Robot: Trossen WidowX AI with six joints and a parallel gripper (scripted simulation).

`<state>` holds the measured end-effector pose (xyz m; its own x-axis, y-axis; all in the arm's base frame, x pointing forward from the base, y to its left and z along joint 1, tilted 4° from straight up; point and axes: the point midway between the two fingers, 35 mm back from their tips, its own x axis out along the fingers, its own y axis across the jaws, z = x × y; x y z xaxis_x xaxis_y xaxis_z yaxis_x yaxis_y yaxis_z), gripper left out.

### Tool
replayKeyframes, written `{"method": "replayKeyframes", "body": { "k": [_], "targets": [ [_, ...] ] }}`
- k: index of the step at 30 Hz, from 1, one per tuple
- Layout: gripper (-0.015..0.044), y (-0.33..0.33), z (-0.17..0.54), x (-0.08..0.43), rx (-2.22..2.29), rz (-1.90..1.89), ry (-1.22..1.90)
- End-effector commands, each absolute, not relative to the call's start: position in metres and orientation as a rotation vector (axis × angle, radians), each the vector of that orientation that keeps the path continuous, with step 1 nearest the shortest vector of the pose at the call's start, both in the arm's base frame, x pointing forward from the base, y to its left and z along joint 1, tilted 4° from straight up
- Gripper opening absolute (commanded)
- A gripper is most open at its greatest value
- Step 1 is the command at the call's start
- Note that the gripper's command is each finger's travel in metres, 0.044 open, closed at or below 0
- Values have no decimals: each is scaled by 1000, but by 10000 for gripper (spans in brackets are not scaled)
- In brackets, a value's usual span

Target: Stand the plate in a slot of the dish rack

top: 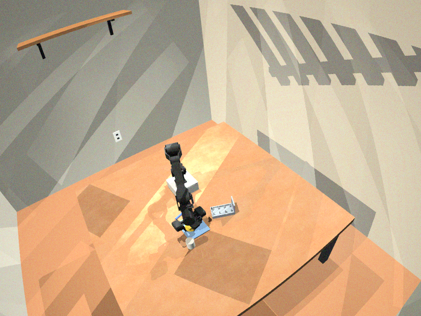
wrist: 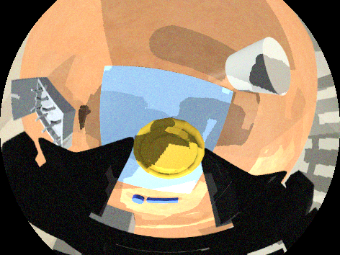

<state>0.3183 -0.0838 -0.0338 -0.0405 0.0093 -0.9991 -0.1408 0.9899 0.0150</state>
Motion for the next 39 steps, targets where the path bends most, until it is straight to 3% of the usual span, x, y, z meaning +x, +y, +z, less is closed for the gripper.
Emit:
{"method": "replayKeyframes", "body": {
  "k": [1, 8, 19, 39],
  "targets": [
    [329, -84, -34, 318, -108, 122, 1608],
    [283, -84, -34, 318, -108, 122, 1608],
    [0, -87, 9, 330, -108, 122, 1607],
    [0, -90, 101, 341, -108, 122, 1606]
  ]
}}
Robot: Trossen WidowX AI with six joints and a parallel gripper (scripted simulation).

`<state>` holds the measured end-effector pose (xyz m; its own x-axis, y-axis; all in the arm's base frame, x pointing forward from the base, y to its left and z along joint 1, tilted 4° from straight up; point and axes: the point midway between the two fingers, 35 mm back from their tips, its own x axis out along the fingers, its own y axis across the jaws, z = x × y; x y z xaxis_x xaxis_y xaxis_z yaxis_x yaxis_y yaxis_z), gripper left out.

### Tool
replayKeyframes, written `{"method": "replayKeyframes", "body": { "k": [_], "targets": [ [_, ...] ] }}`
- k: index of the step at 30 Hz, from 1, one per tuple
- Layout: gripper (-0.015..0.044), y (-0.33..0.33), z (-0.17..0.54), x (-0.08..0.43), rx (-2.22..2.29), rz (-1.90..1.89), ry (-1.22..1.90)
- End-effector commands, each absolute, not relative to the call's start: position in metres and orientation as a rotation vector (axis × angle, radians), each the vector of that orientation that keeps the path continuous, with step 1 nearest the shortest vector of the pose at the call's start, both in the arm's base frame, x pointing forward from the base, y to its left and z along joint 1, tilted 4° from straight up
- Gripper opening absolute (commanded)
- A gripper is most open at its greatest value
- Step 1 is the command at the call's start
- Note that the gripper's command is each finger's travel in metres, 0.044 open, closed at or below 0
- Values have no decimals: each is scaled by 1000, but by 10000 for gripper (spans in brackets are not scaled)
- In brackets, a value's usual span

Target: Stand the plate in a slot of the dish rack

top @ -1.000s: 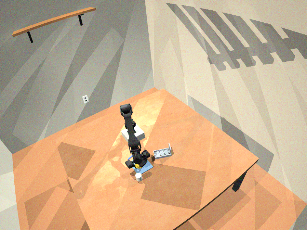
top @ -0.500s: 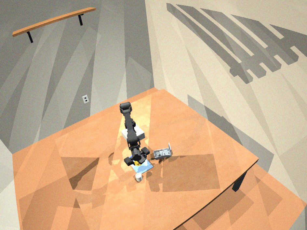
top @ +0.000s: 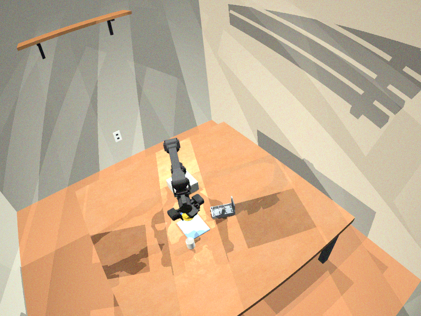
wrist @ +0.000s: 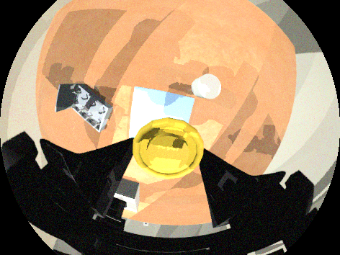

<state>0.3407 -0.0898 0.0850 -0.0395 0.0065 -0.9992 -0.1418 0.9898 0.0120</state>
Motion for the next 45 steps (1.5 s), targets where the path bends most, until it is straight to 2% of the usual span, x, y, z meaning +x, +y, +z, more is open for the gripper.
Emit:
{"method": "replayKeyframes", "body": {
  "k": [1, 14, 30, 38, 45],
  "targets": [
    [0, -90, 105, 342, -108, 122, 1606],
    [0, -89, 138, 343, -104, 117, 1606],
    [0, 23, 139, 283, 253, -245, 1601],
    [0, 24, 136, 283, 249, -225, 1608],
    [0, 27, 115, 284, 216, -21, 1669]
  ]
}}
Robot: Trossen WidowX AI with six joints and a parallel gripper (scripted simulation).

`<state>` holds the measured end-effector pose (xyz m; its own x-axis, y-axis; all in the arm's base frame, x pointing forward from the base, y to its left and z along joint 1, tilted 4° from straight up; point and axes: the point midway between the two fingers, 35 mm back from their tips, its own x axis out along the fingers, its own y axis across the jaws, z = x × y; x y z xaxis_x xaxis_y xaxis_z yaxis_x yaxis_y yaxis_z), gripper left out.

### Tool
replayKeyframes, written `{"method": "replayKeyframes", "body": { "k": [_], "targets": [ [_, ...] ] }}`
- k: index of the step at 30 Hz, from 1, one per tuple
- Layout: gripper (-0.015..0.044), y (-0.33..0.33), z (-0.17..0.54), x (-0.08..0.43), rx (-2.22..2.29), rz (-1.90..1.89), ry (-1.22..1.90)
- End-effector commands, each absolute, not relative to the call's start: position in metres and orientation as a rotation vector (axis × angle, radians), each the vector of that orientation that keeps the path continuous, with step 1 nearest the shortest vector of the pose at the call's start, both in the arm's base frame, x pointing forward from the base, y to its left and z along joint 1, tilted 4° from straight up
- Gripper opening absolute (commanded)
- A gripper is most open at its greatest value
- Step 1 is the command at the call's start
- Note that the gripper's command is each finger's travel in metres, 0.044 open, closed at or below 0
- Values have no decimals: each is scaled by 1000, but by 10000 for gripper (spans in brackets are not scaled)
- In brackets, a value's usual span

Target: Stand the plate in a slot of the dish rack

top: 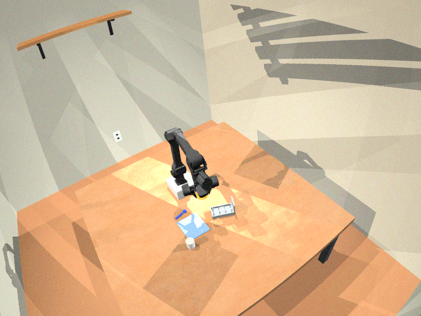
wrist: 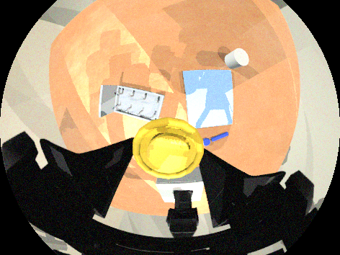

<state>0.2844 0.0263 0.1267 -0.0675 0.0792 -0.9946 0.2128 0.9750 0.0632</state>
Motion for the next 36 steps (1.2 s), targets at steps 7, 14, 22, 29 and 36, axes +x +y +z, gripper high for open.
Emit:
{"method": "replayKeyframes", "body": {
  "k": [7, 14, 22, 29, 36],
  "targets": [
    [0, 31, 95, 283, 191, 198, 1693],
    [0, 34, 77, 283, 177, 418, 1674],
    [0, 37, 59, 281, 169, 657, 1603],
    [0, 39, 45, 280, 166, 843, 1500],
    [0, 41, 33, 279, 161, 1006, 1363]
  ]
}}
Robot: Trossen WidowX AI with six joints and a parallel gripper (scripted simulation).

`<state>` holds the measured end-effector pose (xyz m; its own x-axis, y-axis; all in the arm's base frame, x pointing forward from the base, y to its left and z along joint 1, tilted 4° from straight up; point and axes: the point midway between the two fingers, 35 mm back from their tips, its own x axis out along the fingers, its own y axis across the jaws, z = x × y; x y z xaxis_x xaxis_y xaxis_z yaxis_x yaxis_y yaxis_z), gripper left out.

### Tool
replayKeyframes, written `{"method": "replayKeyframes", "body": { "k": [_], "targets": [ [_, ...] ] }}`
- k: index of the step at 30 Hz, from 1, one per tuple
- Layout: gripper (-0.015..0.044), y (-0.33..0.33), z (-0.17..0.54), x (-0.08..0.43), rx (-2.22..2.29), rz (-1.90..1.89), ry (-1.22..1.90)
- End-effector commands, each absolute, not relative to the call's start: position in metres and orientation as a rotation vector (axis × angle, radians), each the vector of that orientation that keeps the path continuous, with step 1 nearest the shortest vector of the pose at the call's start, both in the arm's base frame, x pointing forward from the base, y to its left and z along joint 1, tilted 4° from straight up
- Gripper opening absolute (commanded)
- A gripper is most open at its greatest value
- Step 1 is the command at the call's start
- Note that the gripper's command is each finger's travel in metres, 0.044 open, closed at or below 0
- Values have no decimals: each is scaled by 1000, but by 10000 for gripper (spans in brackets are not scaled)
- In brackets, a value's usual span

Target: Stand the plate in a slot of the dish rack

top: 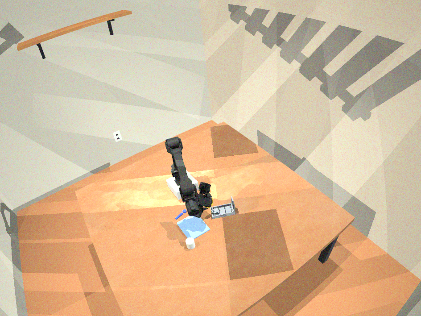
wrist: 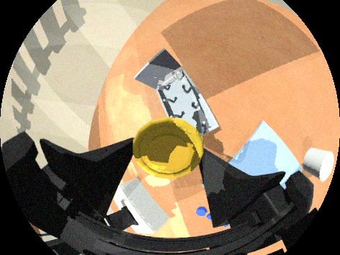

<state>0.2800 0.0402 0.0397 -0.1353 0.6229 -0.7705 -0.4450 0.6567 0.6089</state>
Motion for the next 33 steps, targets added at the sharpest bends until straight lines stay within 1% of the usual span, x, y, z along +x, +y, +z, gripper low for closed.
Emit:
{"method": "replayKeyframes", "body": {
  "k": [1, 17, 33],
  "targets": [
    [0, 41, 32, 278, 160, 1027, 1340],
    [0, 41, 13, 275, 122, 1263, 926],
    [0, 35, 3, 272, 24, 1301, 462]
  ]
}}
